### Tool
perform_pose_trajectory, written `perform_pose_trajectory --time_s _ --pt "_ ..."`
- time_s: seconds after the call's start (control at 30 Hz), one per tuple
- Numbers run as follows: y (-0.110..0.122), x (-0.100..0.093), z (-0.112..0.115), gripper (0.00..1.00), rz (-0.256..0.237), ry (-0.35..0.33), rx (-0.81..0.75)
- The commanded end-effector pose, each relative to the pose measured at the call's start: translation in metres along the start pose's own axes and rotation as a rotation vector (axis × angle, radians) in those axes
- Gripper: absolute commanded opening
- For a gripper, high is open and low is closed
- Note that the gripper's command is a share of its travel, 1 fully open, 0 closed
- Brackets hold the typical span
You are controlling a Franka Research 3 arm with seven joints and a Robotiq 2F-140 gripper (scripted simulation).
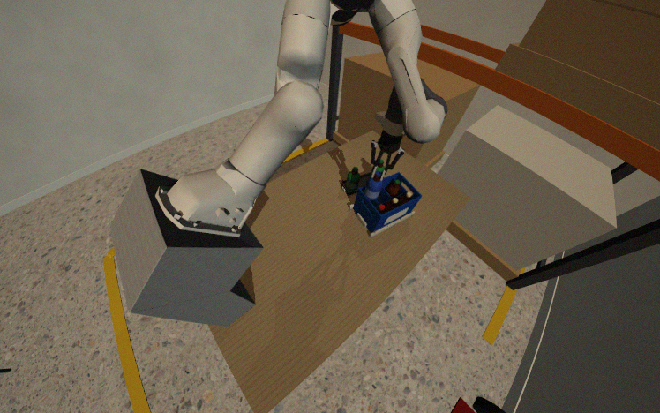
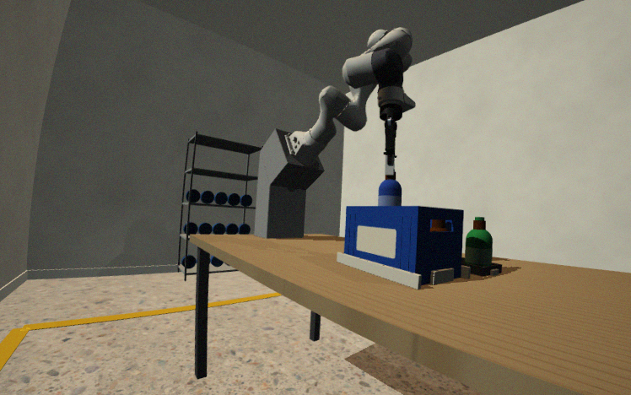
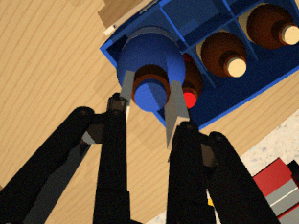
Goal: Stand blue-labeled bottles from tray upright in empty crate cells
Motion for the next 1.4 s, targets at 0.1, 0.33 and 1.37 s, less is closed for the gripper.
perform_pose_trajectory --time_s 0.1,0.33,1.37 --pt "0.001 -0.001 0.000 0.00 0.002 0.003 -0.003" --pt "0.001 -0.001 0.000 0.00 0.002 0.003 -0.003" --pt "0.001 0.021 -0.001 0.00 0.002 0.003 -0.003"
Point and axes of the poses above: the point where the finger pads meet when closed, its own x axis out along the fingers, its own y axis across the jaws, z = x × y, the point moved 4 cm from there along -x, back along the fingers, and after that the axes turned 5 degrees about -x, right-handed, at the moved point
